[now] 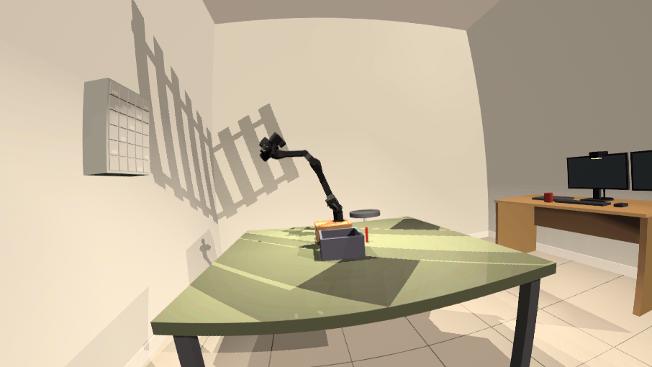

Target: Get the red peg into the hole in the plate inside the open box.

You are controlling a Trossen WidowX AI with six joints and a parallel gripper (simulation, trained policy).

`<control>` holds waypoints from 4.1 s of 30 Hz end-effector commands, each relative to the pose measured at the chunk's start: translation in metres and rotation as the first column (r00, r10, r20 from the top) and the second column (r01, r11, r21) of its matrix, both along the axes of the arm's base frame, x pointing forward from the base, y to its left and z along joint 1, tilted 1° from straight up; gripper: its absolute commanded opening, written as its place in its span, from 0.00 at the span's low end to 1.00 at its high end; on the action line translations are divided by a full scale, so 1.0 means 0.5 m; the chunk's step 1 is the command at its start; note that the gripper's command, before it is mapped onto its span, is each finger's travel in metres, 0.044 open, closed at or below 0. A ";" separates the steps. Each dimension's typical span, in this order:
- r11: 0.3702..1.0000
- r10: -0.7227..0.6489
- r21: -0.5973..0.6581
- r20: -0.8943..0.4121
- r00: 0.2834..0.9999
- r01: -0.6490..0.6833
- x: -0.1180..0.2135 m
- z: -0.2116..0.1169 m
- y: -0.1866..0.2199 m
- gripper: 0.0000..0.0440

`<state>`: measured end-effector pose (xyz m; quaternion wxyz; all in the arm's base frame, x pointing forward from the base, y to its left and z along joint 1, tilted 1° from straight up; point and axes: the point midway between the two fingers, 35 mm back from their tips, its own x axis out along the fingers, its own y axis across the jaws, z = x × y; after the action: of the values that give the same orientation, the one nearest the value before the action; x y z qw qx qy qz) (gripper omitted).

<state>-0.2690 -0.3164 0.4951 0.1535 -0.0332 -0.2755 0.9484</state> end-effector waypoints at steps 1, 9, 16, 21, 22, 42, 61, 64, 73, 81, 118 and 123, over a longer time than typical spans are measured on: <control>1.000 0.013 0.025 0.002 1.000 -0.013 0.001 -0.010 -0.013 0.97; 0.954 0.187 0.230 0.036 0.982 -0.190 0.055 -0.115 -0.153 1.00; 0.854 0.357 0.371 0.096 0.929 -0.366 0.136 -0.223 -0.265 1.00; 0.751 0.467 0.448 0.158 0.870 -0.485 0.209 -0.304 -0.327 1.00; 0.728 0.488 0.460 0.172 0.856 -0.508 0.225 -0.320 -0.338 1.00; 0.154 0.729 0.508 0.520 0.444 -0.847 0.642 -0.610 -0.386 1.00; -0.299 0.648 0.233 0.761 -0.018 -0.925 1.058 -0.709 -0.104 1.00; -0.344 0.614 0.182 0.786 -0.074 -0.921 1.102 -0.714 -0.041 1.00; -0.434 0.492 0.035 0.846 -0.205 -0.900 1.192 -0.720 0.161 1.00; -0.462 0.373 -0.066 0.890 -0.262 -0.884 1.214 -0.723 0.346 1.00; -0.283 0.199 0.045 0.980 -0.012 -0.958 0.937 -0.781 0.816 1.00; -0.289 0.207 0.065 0.978 0.004 -0.955 0.921 -0.805 0.826 1.00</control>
<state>0.1981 0.0942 0.1016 -0.5921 -0.1131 -0.6988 0.3851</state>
